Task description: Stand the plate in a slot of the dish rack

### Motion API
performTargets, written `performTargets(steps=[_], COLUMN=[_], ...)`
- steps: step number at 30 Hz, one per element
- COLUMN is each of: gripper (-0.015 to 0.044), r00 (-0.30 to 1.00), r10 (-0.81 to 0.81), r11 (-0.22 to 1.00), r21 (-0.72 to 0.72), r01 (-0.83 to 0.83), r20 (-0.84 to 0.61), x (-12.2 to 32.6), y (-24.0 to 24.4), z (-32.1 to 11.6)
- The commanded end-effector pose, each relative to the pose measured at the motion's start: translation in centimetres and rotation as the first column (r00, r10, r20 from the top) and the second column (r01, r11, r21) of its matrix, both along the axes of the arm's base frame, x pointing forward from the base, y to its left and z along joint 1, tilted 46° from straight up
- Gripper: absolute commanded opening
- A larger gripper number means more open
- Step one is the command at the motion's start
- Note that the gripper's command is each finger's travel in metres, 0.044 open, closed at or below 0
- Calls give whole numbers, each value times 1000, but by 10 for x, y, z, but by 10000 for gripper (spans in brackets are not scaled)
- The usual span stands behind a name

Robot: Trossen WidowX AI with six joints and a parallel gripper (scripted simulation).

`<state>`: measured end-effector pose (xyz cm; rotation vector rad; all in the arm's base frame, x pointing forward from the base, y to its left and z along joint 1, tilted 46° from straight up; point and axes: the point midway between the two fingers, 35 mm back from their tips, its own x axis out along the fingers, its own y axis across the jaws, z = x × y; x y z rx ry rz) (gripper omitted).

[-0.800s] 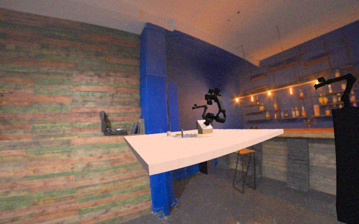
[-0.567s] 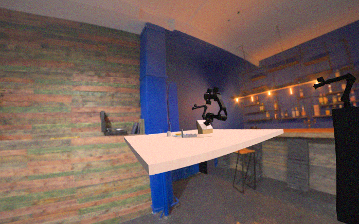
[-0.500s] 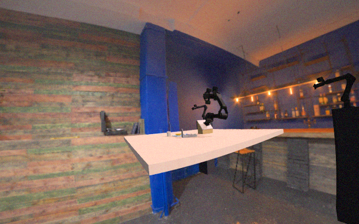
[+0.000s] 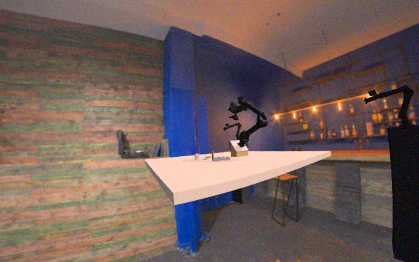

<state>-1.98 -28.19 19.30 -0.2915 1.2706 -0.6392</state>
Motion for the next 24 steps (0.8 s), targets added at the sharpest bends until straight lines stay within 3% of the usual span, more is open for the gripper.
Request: performTargets(steps=[1,14,24], gripper=[400,400,400], r00=[996,961,946], r10=[50,131,149], r11=[995,876,728], r21=[86,426,616], r01=[-56,-228,-301], r20=[68,245,286], x=[25,118,184], y=[-11,-27,-16], z=[-8,-51,-86])
